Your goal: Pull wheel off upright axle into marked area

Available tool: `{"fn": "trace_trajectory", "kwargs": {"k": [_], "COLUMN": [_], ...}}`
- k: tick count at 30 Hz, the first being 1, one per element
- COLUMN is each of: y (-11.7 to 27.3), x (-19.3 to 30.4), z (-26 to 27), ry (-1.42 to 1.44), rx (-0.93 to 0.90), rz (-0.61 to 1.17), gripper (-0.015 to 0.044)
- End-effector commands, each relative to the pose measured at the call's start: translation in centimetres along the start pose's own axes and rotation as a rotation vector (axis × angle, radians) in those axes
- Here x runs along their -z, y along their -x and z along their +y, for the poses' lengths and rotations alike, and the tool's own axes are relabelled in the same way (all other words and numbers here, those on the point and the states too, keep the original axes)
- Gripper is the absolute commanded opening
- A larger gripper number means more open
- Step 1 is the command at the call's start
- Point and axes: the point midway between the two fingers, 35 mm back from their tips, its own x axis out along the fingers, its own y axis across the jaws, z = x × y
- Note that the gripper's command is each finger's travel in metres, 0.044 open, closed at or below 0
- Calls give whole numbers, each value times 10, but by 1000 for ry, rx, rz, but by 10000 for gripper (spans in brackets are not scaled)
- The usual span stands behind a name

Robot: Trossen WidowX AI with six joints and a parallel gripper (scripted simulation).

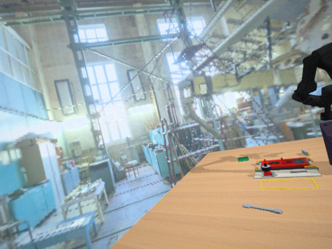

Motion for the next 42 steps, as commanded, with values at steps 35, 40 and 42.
{"fn": "trace_trajectory", "kwargs": {"k": [35, 40, 42], "y": [277, 311, 325], "x": [60, 43, 34], "z": [-178, -207, -218], "ry": [2362, 2623, 2719], "rx": [-352, -504, -577], "rz": [1086, 1269, 1348], "gripper": [300, 300, 300]}}
